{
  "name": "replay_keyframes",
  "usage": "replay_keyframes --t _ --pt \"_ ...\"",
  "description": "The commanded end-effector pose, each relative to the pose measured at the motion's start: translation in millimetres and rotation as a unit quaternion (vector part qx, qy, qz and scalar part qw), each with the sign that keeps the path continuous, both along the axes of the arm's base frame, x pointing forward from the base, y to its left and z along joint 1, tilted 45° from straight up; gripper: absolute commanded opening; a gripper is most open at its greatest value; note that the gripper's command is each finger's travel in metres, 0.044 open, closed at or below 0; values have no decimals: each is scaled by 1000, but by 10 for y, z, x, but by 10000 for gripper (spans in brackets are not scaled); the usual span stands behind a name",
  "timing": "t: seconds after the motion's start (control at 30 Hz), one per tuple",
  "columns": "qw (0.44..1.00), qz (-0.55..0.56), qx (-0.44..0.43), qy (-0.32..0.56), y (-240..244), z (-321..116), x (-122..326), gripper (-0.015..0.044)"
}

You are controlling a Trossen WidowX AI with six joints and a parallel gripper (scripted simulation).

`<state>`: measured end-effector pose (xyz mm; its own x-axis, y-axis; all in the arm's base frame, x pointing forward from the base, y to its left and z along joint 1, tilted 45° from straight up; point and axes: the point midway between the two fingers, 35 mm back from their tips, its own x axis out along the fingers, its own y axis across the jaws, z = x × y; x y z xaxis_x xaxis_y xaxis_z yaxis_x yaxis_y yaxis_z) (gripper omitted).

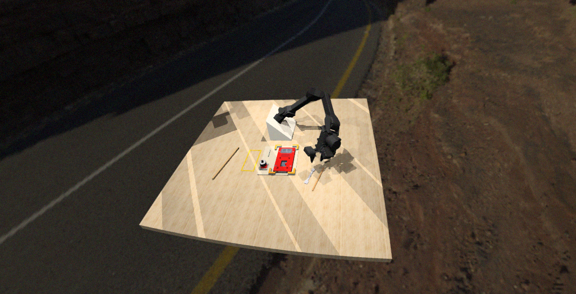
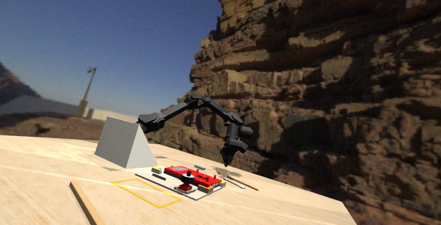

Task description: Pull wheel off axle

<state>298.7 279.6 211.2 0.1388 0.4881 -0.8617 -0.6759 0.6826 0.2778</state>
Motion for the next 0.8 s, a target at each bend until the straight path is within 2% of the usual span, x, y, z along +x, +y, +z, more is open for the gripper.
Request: replay_keyframes --t 0.0,0.17,0.4,0.77 --pt "999 -20 -20 40 -316 -343 227 300" --pt "993 -64 -35 91 -737 -694 417 300" --pt "987 -83 -29 132 -1068 -957 538 300" --pt "962 -131 51 234 -2069 -1646 675 300"
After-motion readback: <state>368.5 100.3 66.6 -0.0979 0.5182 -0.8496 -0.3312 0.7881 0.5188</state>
